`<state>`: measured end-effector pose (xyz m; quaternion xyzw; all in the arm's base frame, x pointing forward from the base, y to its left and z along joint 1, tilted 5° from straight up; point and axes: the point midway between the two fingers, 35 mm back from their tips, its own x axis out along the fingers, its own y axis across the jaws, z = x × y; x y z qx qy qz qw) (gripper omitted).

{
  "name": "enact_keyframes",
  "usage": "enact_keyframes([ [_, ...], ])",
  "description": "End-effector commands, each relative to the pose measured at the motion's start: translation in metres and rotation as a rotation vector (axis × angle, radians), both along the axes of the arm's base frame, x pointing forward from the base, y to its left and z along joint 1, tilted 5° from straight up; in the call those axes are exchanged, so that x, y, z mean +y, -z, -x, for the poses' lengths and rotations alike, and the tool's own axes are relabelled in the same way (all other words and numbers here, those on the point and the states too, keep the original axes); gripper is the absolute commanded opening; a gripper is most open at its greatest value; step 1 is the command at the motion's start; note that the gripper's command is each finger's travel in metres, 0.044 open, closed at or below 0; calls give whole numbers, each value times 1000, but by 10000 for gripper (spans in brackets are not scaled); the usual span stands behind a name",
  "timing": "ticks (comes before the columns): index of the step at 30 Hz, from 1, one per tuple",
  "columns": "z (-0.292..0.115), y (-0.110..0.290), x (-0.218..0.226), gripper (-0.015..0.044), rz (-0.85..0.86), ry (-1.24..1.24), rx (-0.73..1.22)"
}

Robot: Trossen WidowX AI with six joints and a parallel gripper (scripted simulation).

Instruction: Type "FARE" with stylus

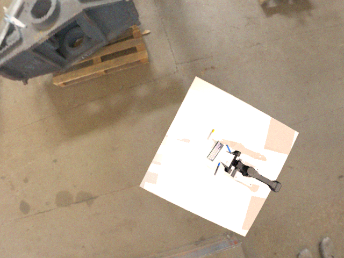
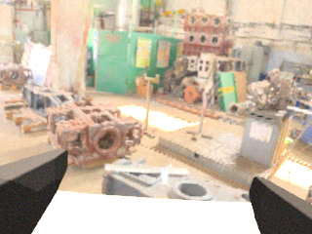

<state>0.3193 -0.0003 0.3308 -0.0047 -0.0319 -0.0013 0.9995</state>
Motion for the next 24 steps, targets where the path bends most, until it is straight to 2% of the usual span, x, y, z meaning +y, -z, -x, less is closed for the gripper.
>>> enact_keyframes([
  [1, -2, 2, 0, 414, -2, -1, 11],
  [3, -14, 21, 3, 361, -16, -6, 103],
  [9, -49, 114, 15, 204, -68, -5, 533],
  [17, -42, 236, 27, 0, -84, 57, 1107],
  [22, -16, 293, 38, 0, -54, 103, 1453],
  [24, -9, 304, 40, 0, -42, 118, 1535],
])
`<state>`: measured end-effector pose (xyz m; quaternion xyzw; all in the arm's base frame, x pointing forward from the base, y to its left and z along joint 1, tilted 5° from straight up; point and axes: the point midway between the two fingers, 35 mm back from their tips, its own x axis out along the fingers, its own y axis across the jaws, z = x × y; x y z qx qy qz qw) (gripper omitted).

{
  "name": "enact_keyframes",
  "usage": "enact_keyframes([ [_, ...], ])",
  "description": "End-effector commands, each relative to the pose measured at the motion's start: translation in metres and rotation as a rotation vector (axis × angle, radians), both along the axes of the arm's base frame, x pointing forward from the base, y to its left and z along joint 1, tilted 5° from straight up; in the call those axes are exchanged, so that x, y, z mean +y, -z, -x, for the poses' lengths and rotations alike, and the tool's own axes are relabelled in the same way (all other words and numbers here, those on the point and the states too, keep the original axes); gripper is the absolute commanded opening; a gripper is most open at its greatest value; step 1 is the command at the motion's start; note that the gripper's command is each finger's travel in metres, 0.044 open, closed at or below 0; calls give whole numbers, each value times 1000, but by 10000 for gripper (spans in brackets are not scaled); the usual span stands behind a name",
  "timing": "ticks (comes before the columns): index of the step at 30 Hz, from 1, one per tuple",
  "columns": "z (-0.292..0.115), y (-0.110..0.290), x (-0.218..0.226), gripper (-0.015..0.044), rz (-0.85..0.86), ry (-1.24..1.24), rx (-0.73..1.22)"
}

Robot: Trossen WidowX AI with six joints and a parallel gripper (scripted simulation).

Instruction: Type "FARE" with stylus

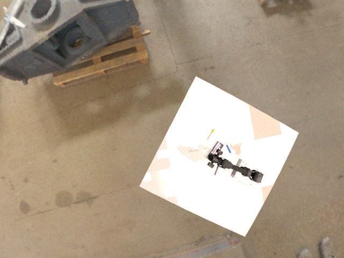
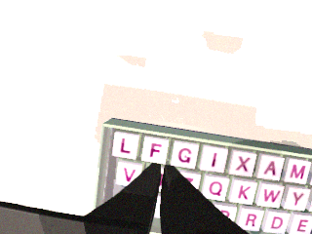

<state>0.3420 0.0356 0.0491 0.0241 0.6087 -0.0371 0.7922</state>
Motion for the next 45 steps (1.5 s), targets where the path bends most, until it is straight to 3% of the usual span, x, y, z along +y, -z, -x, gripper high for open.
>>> enact_keyframes([
  [1, 15, 24, 4, 0, 30, 10, 175],
  [12, 15, 24, 2, 0, 30, 10, 175],
  [18, 21, 20, -62, 0, 35, 11, 175],
  [31, 21, 20, -67, 0, 36, 11, 175],
  [37, 27, 16, -131, 0, 41, 11, 176],
  [45, 28, 16, -133, 0, 42, 11, 176],
])
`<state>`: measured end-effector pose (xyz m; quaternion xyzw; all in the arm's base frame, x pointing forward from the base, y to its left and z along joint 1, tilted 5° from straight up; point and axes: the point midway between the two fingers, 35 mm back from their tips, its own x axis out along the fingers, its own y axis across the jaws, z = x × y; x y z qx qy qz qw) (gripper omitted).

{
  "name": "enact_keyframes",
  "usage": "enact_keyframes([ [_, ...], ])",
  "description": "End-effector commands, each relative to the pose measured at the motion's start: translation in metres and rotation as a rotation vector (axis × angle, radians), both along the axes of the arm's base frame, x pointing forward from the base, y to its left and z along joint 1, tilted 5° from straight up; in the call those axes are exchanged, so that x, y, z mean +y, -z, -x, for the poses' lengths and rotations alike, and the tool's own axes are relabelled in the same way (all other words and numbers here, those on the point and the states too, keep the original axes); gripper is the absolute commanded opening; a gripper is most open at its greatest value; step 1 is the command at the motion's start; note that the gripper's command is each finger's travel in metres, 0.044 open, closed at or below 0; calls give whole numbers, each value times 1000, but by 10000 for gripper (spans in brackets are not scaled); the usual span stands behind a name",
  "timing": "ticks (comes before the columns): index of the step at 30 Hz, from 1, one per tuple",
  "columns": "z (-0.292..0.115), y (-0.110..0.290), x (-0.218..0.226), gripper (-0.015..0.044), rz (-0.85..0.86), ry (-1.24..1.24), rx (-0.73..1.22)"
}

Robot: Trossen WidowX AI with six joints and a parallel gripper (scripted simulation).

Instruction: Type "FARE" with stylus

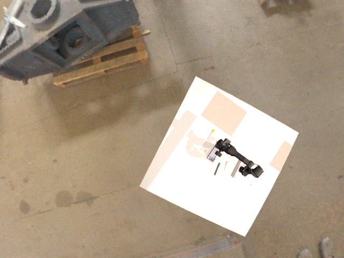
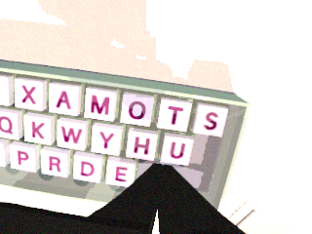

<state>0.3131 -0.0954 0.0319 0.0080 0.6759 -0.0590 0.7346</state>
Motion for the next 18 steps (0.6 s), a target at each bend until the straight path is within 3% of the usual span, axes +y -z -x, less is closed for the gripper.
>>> enact_keyframes([
  [1, -1, -1, -2, 0, -3, -5, -3],
  [9, 27, 4, 28, 0, -6, -5, -1],
  [18, 29, 4, 29, 0, -6, -5, -1],
])
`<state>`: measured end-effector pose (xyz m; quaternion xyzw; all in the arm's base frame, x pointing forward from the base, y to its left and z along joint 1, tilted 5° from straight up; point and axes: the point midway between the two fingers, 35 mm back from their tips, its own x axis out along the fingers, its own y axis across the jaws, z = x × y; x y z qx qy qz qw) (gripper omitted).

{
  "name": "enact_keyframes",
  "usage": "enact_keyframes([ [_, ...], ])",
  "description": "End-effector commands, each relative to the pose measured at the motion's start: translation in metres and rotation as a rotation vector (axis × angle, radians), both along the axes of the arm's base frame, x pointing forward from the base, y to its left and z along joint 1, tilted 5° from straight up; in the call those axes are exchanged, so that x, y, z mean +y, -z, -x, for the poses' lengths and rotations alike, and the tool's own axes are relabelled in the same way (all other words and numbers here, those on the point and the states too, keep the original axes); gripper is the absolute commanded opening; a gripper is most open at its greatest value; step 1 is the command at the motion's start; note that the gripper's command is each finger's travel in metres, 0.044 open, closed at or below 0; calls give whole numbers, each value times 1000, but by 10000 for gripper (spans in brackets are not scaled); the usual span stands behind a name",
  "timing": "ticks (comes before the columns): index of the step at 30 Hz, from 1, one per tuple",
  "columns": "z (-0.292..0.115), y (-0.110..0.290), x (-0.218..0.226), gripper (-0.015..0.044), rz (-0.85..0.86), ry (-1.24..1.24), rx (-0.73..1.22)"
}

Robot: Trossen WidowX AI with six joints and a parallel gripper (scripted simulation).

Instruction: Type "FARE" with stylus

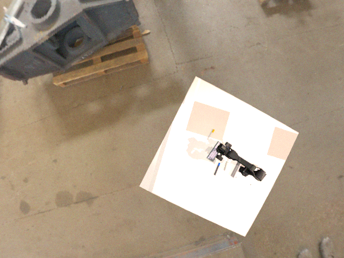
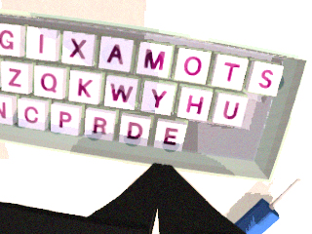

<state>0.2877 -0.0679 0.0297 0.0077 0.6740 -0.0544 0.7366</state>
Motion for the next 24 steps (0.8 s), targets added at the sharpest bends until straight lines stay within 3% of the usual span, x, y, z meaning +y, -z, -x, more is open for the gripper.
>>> enact_keyframes([
  [1, 3, 2, 1, 0, 0, 3, 4],
  [5, 1, 2, 10, 0, -1, 3, 5],
  [11, -5, 6, 80, 0, -7, 3, 4],
  [21, -4, 7, 82, 0, -7, 3, 4],
  [24, -5, -15, 84, 0, -7, 3, 4],
])
